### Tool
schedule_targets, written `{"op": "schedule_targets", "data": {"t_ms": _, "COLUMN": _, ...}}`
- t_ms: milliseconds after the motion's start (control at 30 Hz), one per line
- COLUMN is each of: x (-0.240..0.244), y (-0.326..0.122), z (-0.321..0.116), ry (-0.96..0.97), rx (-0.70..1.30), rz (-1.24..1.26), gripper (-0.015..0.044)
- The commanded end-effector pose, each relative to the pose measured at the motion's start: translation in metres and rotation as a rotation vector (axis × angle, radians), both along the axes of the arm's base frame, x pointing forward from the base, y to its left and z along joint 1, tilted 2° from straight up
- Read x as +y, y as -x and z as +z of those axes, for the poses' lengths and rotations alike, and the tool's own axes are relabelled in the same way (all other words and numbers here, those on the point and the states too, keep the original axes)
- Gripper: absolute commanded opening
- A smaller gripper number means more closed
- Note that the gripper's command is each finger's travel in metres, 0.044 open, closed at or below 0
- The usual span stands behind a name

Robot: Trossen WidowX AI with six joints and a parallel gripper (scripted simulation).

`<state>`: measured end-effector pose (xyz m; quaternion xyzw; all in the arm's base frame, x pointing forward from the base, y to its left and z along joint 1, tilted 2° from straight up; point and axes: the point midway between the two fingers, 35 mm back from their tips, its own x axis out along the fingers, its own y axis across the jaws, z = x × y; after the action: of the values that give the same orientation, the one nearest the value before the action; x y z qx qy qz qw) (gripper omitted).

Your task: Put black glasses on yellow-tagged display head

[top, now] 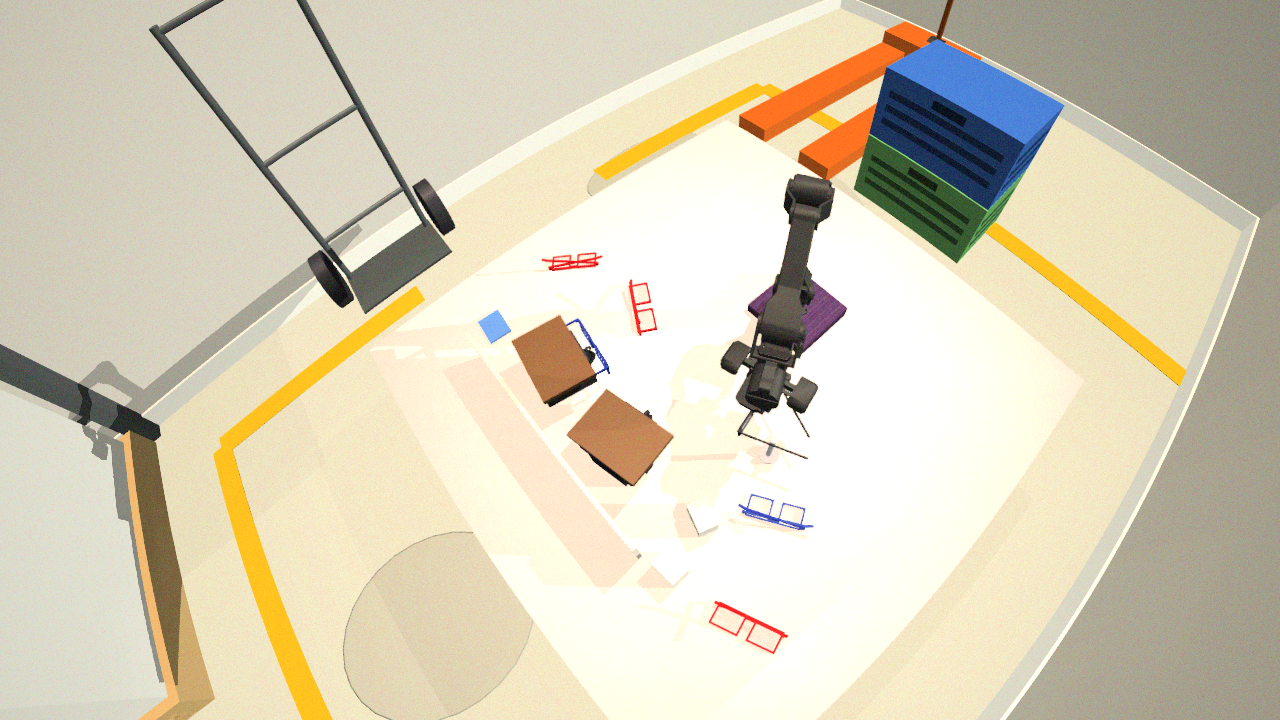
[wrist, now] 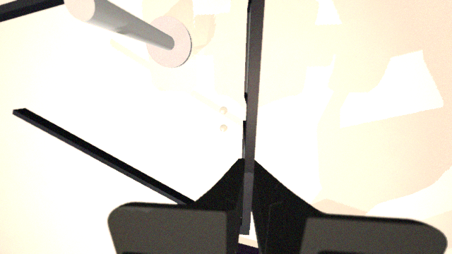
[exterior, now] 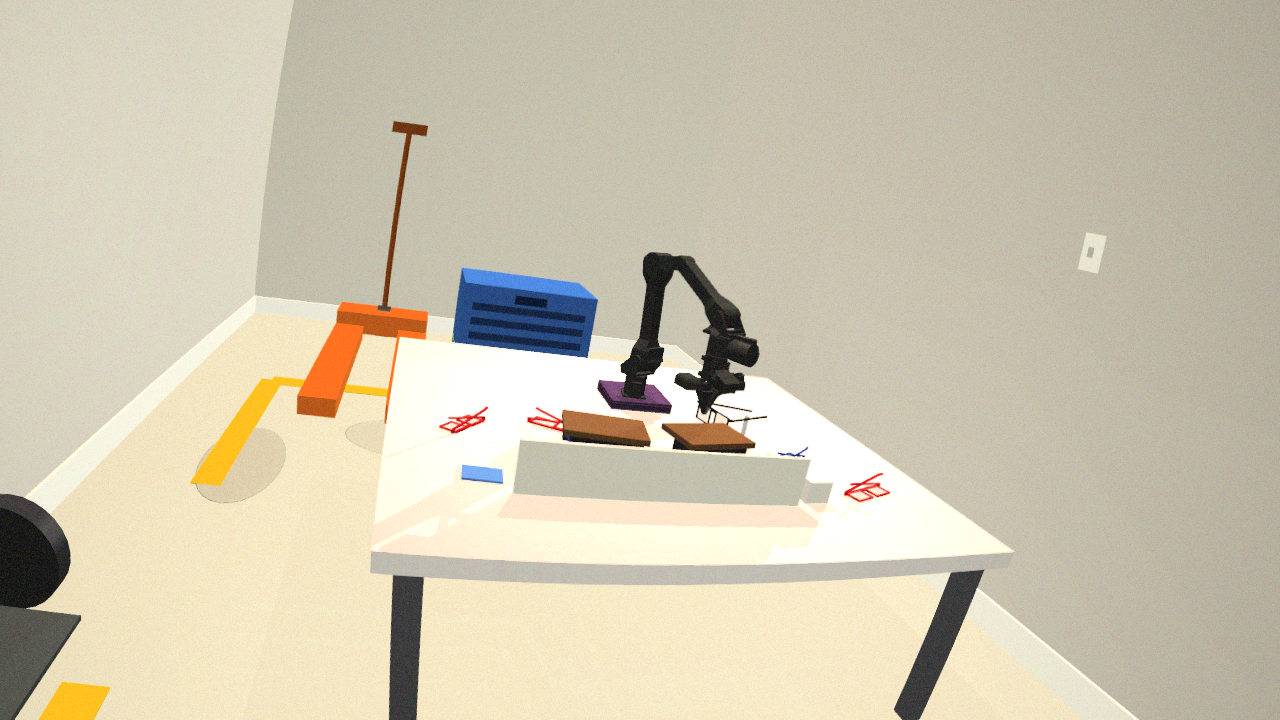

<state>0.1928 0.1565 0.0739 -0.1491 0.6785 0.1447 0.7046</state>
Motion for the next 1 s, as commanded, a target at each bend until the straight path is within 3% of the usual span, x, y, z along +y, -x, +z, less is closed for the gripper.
{"op": "schedule_targets", "data": {"t_ms": 0, "x": -0.0028, "y": 0.0027, "z": 0.0016, "ry": -0.002, "rx": -0.006, "rz": 0.004, "gripper": 0.0}}
{"op": "schedule_targets", "data": {"t_ms": 967, "x": -0.0079, "y": 0.0092, "z": 0.0011, "ry": -0.002, "rx": -0.006, "rz": 0.004, "gripper": 0.0}}
